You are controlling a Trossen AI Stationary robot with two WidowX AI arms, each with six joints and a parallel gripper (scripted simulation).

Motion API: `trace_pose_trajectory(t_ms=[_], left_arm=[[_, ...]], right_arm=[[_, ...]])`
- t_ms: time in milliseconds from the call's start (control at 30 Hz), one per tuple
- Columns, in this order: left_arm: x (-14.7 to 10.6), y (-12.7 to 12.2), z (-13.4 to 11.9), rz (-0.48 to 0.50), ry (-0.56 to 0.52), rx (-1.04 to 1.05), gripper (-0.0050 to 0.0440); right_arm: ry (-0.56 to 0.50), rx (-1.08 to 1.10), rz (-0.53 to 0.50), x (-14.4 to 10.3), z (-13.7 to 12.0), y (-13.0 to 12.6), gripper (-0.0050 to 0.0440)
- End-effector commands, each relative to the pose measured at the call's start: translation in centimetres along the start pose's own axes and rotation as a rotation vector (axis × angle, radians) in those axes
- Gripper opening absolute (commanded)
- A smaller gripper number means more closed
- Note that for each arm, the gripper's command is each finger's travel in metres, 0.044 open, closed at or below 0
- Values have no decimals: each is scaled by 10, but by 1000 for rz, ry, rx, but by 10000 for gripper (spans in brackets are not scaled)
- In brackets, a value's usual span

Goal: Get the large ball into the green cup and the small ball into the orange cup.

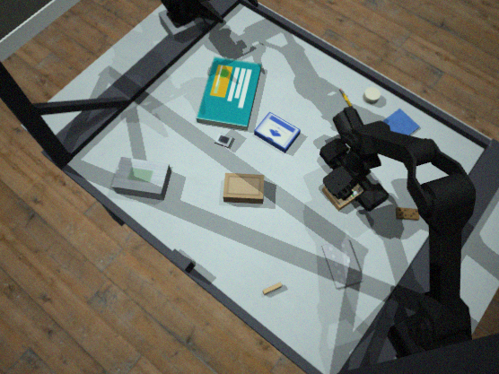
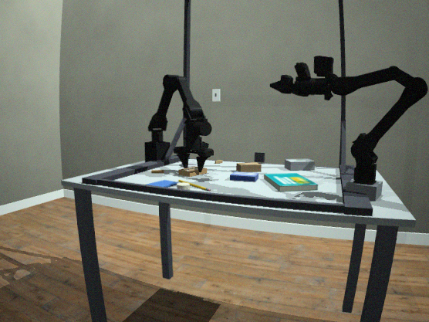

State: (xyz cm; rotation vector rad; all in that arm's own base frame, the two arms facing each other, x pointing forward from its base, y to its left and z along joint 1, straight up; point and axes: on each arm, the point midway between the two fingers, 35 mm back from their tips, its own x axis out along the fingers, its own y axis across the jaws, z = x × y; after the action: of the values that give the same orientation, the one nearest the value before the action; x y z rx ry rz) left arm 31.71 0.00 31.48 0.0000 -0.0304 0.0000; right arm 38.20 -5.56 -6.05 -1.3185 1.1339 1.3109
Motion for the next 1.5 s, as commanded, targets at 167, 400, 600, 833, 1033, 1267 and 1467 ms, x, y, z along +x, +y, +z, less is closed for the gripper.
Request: trace_pose_trajectory(t_ms=[167,400,600,833,1033,1267,1467], left_arm=[[-1,0,8,0,-20,0,400],[-1,0,8,0,-20,0,400],[-1,0,8,0,-20,0,400],[-1,0,10,0,-24,0,400],[-3,0,19,0,-44,0,400],[-3,0,20,0,-48,0,400],[-1,0,18,0,-41,0,400]], right_arm=[[14,-1,-39,-36,-2,-10,385],[16,-1,-44,-71,-2,-9,385],[3,-1,1,-49,1,3,385],[18,24,-50,-67,1,-2,385],[41,222,-239,-103,5,-15,385],[11,483,-492,-153,12,-25,385],[-11,545,-559,-167,14,-26,385]])
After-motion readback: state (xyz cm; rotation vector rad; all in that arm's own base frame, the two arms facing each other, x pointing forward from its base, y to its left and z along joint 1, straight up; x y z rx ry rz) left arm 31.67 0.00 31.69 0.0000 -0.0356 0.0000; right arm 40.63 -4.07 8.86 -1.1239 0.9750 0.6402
